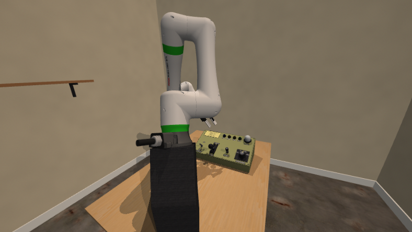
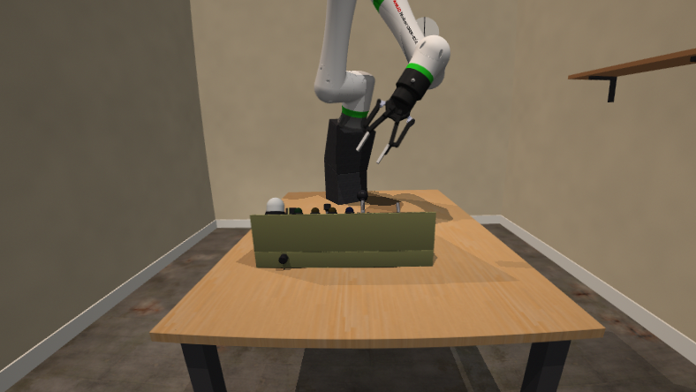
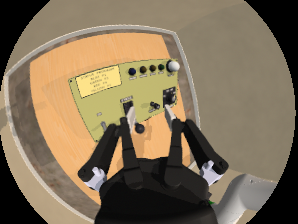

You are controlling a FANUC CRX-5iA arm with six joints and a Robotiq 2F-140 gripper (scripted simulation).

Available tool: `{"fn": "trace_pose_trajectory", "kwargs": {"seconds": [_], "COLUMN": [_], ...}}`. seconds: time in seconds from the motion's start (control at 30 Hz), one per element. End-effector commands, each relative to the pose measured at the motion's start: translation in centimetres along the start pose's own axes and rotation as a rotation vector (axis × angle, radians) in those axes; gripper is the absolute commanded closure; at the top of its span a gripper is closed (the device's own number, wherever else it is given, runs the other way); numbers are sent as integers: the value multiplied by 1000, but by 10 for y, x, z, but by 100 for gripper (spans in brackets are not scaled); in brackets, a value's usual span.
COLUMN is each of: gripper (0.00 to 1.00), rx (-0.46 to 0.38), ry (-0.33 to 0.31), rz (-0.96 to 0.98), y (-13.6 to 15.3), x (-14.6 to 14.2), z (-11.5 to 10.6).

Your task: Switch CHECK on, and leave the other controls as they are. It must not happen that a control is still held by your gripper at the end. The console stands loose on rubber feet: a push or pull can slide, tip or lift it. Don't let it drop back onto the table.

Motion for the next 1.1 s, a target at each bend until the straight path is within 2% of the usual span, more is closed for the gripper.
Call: {"fn": "trace_pose_trajectory", "kwargs": {"seconds": [0.0, 0.23, 0.43, 0.7, 0.93, 0.97, 1.07], "gripper": [56, 56, 56, 56, 56, 100, 100], "rx": [129, 150, 135, 122, 119, 119, 119], "ry": [-32, -171, -238, -265, -271, -271, -271], "rz": [25, -8, -32, -43, -46, -46, -46], "y": [23, 101, 147, 168, 173, 173, 173], "x": [-14, -39, -44, -43, -43, -43, -43], "z": [4, 6, 7, 8, 8, 8, 8]}}
Point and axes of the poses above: the point where the finger pads meet when closed, its own z axis out along the fingers, its own x axis across the jaws, y = z × x, the point moved 5 cm from there along -z, back along the fingers, and after that the axes turned 10 degrees about z, right-handed, at the moved point
